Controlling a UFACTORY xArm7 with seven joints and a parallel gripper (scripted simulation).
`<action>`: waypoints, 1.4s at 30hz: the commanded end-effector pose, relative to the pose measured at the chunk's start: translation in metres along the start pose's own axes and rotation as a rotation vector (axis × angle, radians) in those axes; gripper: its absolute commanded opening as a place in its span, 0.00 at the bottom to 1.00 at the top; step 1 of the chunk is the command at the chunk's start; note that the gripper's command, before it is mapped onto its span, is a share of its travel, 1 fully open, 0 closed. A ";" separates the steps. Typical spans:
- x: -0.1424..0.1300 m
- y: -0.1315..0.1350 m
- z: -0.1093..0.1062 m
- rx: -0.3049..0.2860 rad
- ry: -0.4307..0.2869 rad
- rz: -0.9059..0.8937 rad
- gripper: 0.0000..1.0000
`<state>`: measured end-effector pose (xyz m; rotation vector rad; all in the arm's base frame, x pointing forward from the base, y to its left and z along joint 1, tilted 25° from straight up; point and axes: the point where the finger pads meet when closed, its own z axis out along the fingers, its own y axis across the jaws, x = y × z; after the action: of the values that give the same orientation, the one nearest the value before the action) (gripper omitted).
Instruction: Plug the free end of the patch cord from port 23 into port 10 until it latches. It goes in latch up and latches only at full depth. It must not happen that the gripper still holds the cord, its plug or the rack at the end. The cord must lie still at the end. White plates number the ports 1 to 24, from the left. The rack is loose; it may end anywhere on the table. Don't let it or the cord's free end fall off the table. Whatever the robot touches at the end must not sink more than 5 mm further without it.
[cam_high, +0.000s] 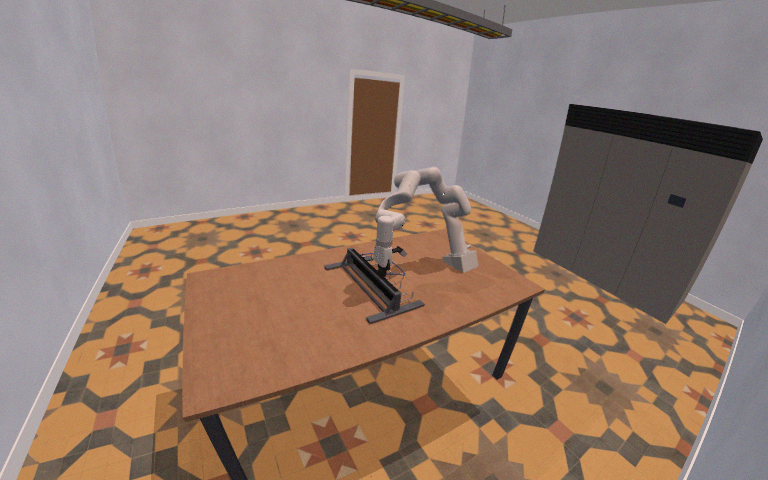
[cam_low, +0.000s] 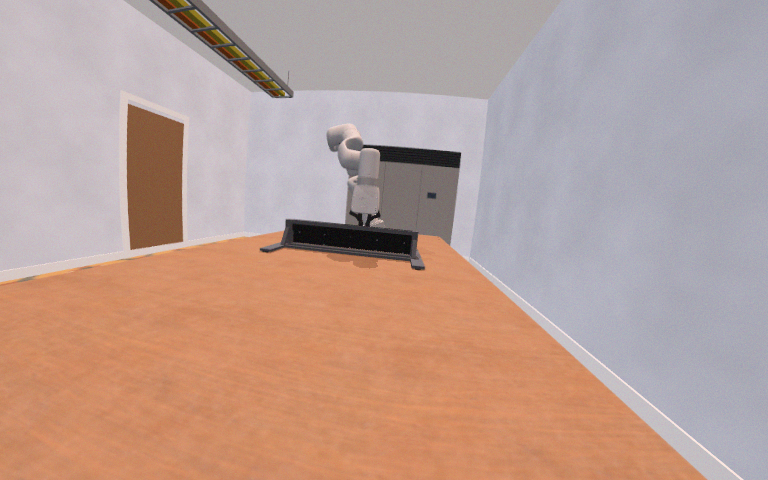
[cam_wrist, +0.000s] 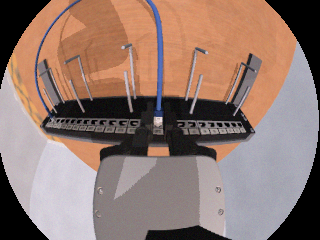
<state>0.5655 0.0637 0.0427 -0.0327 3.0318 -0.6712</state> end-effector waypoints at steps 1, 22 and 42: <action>-0.003 0.001 -0.004 -0.003 -0.009 0.001 0.00; -0.005 0.000 -0.004 -0.003 0.003 0.000 0.00; -0.005 0.001 -0.004 -0.003 0.005 -0.001 0.00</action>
<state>0.5690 0.0639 0.0441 -0.0306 3.0410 -0.6719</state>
